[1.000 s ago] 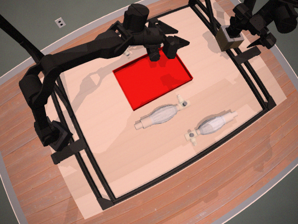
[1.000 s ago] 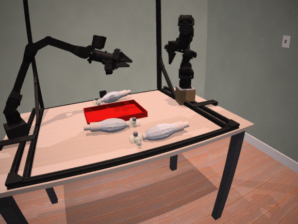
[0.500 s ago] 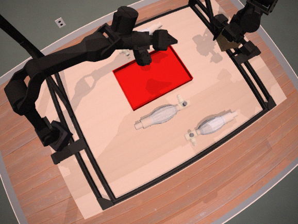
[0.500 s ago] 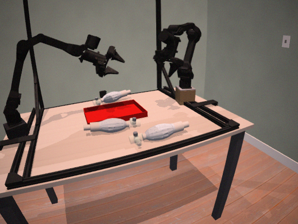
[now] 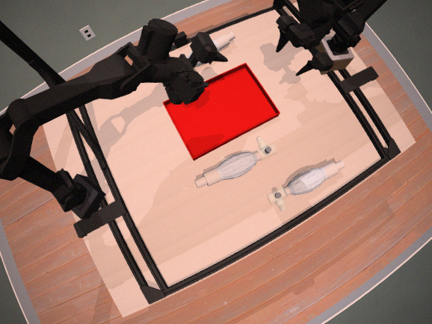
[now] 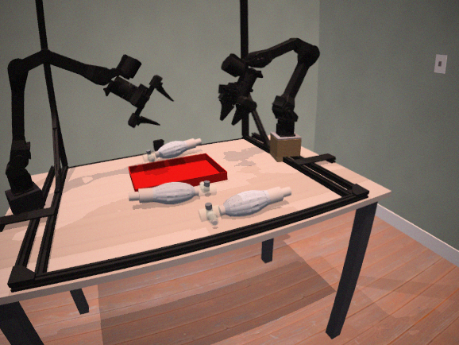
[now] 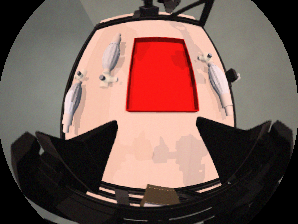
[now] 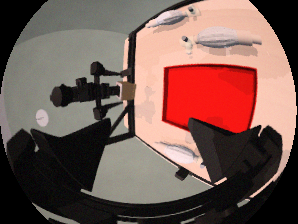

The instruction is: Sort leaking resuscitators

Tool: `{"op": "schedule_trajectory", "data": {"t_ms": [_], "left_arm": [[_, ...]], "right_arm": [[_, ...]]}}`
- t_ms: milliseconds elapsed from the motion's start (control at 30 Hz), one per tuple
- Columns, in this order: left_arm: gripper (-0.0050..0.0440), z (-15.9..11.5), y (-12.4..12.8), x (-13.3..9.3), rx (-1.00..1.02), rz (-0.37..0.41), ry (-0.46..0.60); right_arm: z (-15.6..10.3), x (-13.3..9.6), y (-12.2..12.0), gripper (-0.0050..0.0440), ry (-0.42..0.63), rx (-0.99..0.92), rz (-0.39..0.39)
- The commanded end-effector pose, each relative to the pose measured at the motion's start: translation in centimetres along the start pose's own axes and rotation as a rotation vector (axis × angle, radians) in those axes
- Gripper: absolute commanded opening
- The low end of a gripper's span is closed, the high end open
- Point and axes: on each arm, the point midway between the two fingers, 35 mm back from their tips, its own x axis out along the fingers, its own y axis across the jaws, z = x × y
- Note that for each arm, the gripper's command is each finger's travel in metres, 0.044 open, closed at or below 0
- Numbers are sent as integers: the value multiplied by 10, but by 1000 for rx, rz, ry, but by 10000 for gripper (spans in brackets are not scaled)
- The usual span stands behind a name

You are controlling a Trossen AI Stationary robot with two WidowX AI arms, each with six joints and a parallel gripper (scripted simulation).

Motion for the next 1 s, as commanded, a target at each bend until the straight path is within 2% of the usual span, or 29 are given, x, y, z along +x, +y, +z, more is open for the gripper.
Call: {"op": "schedule_trajectory", "data": {"t_ms": [0, 67, 300, 467, 633, 833, 867, 967], "left_arm": [[440, -3, -30, 14, 19, -28, -48], [440, -4, -45, 18, 27, -47, -80], [440, -2, -43, 16, 29, -47, -77], [440, -2, -43, 16, 29, -47, -77], [440, -2, -43, 16, 29, -47, -77], [440, -2, -43, 16, 29, -47, -77], [440, -2, -42, 16, 26, -44, -76], [440, -2, -42, 16, 26, -44, -76]], "right_arm": [[-3, -24, -30, 440, 56, -419, -67], [-3, -34, -46, 440, 89, -597, -97], [-3, -36, -47, 440, 88, -583, -102], [-3, -62, -88, 440, 193, -1024, -152], [0, -87, -130, 440, 329, -1457, -169], [0, -87, -130, 440, 329, -1457, -169], [-1, -84, -125, 440, 306, -1377, -175], [0, -87, -130, 440, 324, -1434, -173]]}}
